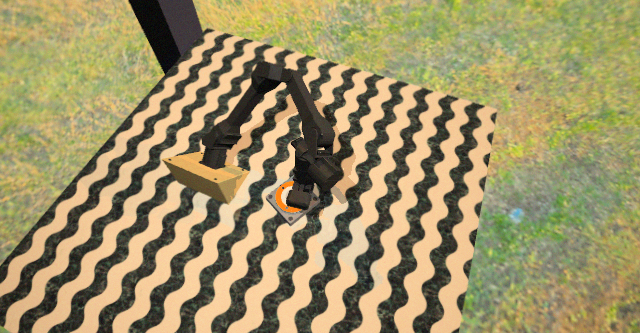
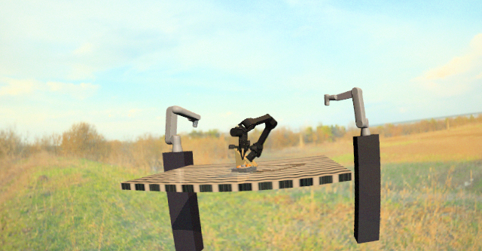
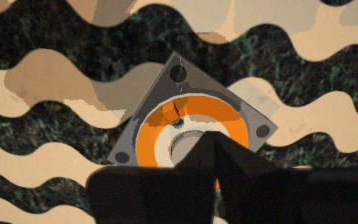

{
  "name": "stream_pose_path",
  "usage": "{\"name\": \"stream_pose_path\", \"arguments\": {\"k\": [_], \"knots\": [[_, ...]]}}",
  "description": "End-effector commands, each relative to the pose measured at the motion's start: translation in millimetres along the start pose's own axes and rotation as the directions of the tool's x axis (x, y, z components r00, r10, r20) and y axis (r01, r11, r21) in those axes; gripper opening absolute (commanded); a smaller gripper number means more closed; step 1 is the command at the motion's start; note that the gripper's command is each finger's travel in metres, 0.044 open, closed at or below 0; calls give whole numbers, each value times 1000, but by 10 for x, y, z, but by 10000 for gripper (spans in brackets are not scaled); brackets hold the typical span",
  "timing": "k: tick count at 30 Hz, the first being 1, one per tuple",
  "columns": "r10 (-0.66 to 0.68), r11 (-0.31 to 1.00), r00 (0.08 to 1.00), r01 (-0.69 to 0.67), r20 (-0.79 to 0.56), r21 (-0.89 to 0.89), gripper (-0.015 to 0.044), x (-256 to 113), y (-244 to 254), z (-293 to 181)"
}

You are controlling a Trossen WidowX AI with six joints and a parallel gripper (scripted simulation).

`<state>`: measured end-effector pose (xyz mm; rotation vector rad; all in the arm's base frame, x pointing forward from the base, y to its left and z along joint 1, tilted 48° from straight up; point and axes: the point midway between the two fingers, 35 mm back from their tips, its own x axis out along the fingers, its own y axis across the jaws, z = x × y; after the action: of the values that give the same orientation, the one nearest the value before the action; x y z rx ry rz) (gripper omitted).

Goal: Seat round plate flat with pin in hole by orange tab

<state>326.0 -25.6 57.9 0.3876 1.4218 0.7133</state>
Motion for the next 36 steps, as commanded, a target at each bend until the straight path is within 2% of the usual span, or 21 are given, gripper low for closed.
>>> {"name": "stream_pose_path", "arguments": {"k": [1, 10, 20, 36], "knots": [[102, 980, 994, -108, 42, 166, 0, -86, 34, 86], [102, 980, 994, -107, 42, 166, 0, -55, 36, 89], [104, 980, 994, -109, 43, 166, 0, 382, 89, 107], [105, 980, 994, -110, 43, 166, 0, 379, 247, 73]]}}
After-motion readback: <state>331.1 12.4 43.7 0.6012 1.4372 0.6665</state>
